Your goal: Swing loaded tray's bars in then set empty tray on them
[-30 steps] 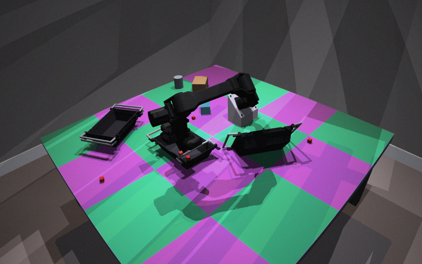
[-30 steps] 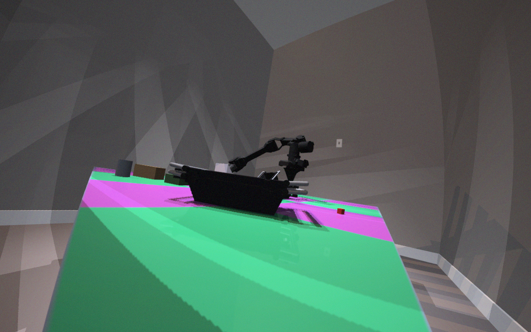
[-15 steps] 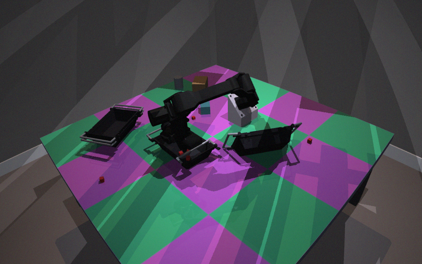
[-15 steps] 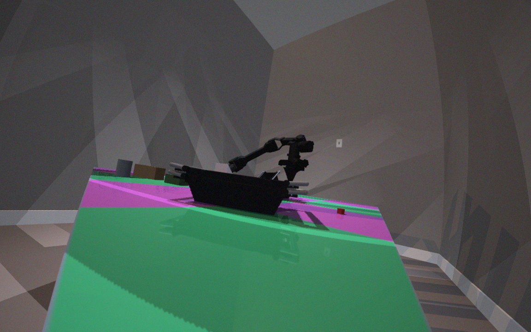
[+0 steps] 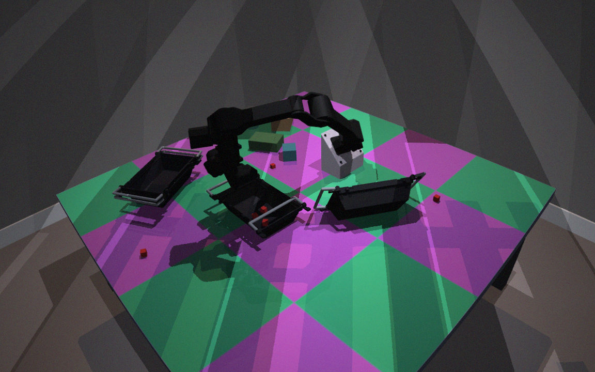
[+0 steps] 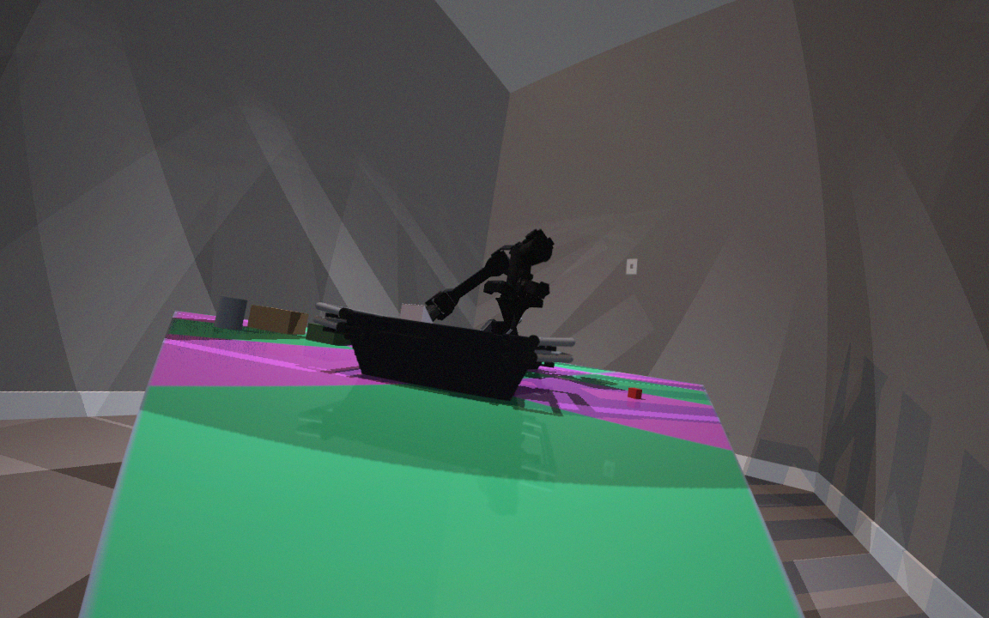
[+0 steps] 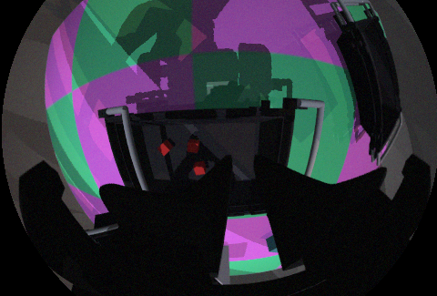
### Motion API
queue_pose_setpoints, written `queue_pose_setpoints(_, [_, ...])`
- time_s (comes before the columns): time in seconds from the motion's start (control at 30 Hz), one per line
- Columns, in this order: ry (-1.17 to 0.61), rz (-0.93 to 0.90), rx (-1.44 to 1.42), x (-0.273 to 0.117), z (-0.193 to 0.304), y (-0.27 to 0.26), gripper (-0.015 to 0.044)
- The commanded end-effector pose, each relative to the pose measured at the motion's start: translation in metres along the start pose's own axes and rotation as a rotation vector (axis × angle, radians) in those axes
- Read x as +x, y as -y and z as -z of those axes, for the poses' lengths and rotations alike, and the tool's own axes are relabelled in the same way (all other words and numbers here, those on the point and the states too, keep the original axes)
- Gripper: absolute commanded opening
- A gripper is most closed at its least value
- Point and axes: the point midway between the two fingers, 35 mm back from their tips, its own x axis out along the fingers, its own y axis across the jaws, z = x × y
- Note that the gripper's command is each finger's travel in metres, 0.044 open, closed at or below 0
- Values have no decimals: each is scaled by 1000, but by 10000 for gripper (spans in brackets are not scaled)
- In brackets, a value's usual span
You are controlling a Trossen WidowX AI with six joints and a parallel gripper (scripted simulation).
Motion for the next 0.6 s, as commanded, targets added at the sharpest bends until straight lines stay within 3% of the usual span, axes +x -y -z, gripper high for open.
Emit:
queue_pose_setpoints(0.0, [1, -6, -6, 2, 24, 65, 85])
queue_pose_setpoints(0.13, [6, -15, -18, 5, 43, 102, 85])
queue_pose_setpoints(0.57, [6, -15, -18, 23, 41, 102, 85])
